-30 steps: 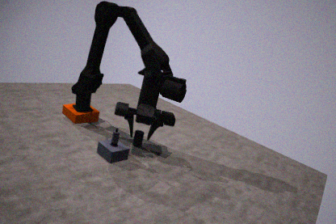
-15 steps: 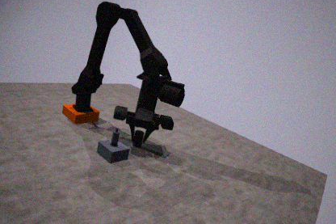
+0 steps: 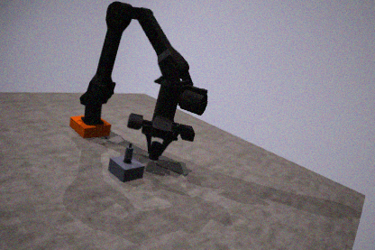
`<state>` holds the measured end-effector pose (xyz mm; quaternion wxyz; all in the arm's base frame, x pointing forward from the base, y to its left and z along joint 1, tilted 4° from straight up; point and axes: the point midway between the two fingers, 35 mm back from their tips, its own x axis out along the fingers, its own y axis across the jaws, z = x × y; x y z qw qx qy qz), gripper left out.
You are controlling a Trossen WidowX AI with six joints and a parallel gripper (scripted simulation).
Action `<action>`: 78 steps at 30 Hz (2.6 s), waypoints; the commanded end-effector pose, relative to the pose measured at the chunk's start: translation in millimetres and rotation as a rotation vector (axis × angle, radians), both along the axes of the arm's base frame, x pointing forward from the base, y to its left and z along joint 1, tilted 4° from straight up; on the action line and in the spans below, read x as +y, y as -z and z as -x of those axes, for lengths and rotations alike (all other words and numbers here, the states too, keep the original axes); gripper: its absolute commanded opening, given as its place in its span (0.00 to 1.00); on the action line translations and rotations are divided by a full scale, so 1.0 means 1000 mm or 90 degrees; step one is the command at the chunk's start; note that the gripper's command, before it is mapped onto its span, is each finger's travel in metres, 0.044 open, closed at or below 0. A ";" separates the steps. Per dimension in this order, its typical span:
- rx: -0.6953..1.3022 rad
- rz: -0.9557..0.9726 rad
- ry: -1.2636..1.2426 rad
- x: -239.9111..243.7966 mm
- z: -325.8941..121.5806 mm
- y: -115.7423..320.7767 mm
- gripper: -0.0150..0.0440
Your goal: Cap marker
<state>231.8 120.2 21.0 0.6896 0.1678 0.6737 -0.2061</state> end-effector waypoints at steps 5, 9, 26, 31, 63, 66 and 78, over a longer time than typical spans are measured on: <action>-0.007 -0.003 0.002 0.003 -0.003 -0.025 0.25; -0.007 -0.003 0.002 0.003 -0.002 -0.036 0.25; -0.009 -0.002 0.002 -0.022 -0.019 -0.060 0.25; -0.009 -0.001 0.002 -0.035 -0.027 -0.067 0.25; -0.011 0.005 0.002 -0.115 -0.053 -0.102 0.25; -0.011 0.005 0.002 -0.115 -0.054 -0.098 0.25; -0.011 0.005 0.002 -0.116 -0.055 -0.084 0.25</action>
